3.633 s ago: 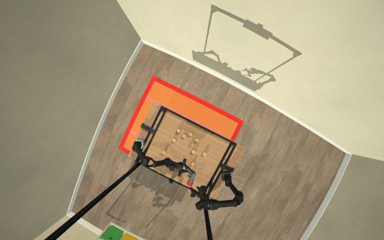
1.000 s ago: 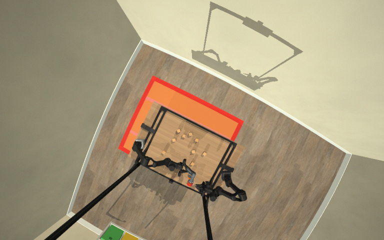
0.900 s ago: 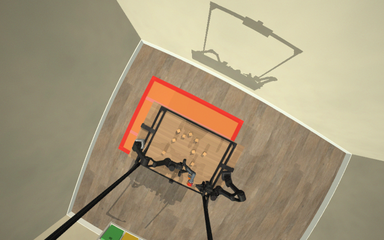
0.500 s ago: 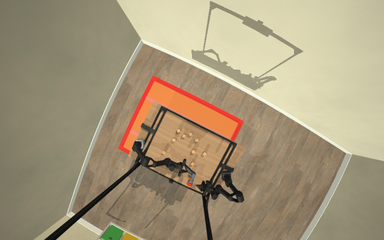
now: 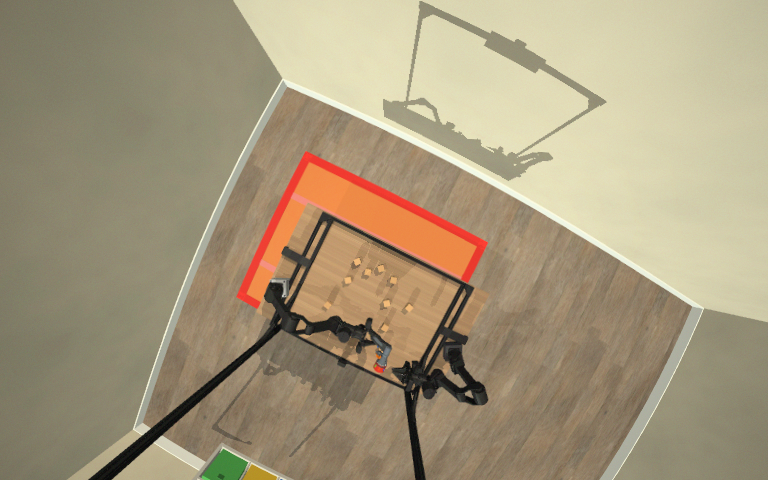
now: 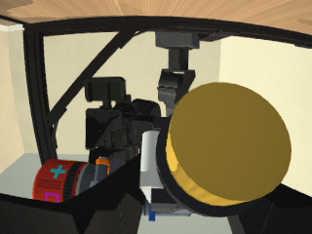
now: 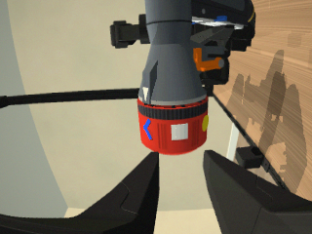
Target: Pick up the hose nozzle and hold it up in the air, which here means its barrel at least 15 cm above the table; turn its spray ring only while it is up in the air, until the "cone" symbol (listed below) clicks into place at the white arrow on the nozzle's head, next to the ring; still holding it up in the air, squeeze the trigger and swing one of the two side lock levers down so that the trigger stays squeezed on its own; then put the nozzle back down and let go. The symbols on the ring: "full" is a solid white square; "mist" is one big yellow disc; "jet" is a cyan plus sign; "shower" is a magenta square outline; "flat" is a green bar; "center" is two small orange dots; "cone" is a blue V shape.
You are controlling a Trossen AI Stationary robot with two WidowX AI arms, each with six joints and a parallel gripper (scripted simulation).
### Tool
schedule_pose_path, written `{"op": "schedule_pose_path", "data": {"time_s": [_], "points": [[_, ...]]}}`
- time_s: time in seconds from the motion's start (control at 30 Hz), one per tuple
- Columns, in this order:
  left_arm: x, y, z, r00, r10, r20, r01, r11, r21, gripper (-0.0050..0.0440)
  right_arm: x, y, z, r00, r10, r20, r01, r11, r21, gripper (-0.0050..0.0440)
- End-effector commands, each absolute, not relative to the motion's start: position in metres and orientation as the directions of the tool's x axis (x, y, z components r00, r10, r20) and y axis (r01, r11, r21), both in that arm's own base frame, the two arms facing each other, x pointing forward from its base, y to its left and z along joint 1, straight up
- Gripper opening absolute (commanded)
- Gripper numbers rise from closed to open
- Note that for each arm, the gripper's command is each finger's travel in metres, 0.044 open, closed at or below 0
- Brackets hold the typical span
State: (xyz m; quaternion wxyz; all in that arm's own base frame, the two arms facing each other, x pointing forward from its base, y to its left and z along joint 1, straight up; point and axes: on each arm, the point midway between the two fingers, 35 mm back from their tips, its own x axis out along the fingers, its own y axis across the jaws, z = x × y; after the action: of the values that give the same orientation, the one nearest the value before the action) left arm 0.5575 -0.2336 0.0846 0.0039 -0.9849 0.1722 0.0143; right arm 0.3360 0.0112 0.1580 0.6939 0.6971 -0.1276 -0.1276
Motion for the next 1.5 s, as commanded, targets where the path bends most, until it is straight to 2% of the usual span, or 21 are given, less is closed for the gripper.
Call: {"op": "schedule_pose_path", "data": {"time_s": [0.0, 0.2, 0.43, 0.5, 0.73, 1.3, 1.47], "points": [[0.5590, -0.2335, 0.0910, 0.941, -0.338, -0.009, -0.338, -0.941, -0.001, 0.0000, 0.3360, 0.0112, 0.1580, 0.935, -0.355, -0.001, -0.001, -0.005, 1.000, 0.0192], [0.5590, -0.2335, 0.0910, 0.941, -0.338, -0.009, -0.338, -0.941, -0.001, 0.0000, 0.3372, 0.0108, 0.1579, 0.935, -0.355, -0.001, -0.001, -0.005, 1.000, 0.0336], [0.5590, -0.2335, 0.0910, 0.941, -0.338, -0.009, -0.338, -0.941, -0.001, 0.0000, 0.3359, 0.0114, 0.1576, 0.935, -0.355, -0.001, -0.001, -0.005, 1.000, 0.0168], [0.5590, -0.2335, 0.0910, 0.941, -0.338, -0.009, -0.338, -0.941, -0.001, 0.0000, 0.3359, 0.0114, 0.1576, 0.935, -0.355, -0.001, -0.001, -0.005, 1.000, 0.0168], [0.5590, -0.2335, 0.0910, 0.941, -0.338, -0.009, -0.338, -0.941, -0.001, 0.0000, 0.3359, 0.0114, 0.1576, 0.935, -0.355, -0.001, -0.001, -0.005, 1.000, 0.0000], [0.5590, -0.2335, 0.0910, 0.941, -0.338, -0.009, -0.338, -0.941, -0.001, 0.0000, 0.3359, 0.0114, 0.1576, 0.935, -0.355, -0.001, -0.001, -0.005, 1.000, 0.0000], [0.5590, -0.2335, 0.0910, 0.941, -0.338, -0.009, -0.338, -0.941, -0.001, 0.0000, 0.3359, 0.0118, 0.1574, 0.936, -0.353, -0.002, 0.000, -0.004, 1.000, 0.0120]]}}
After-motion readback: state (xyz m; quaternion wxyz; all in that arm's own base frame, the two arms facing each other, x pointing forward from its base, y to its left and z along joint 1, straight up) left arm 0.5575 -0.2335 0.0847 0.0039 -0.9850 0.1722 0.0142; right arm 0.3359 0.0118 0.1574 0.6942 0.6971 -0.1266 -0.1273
